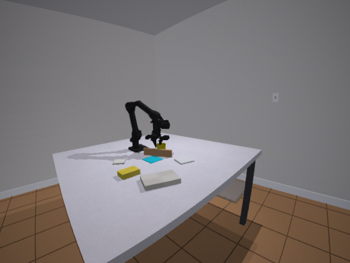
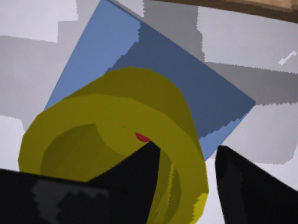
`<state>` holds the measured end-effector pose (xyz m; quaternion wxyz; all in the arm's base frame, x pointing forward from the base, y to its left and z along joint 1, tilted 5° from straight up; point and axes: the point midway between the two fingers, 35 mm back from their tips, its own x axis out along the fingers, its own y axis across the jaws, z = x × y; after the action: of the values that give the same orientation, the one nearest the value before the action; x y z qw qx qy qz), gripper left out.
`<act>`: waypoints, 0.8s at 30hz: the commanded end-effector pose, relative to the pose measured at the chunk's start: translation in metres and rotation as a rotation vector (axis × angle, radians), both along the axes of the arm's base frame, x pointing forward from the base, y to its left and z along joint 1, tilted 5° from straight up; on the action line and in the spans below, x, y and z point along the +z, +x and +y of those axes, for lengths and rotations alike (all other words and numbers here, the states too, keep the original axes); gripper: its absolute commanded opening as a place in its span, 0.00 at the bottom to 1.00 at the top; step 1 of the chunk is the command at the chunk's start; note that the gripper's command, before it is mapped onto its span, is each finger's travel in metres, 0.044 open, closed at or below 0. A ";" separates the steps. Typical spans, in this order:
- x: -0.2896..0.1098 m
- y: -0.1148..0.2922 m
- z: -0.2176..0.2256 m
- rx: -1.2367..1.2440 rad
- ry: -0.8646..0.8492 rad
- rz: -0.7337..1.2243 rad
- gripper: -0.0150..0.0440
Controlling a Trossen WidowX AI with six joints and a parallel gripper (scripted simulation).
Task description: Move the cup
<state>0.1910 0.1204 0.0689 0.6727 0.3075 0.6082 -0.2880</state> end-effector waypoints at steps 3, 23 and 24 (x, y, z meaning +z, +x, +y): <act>0.000 0.000 0.000 0.000 0.000 0.000 0.41; 0.010 0.000 0.001 0.001 0.000 -0.001 0.25; 0.013 0.000 0.001 0.001 0.000 -0.001 0.25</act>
<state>0.1901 0.1203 0.0732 0.6718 0.3049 0.6098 -0.2894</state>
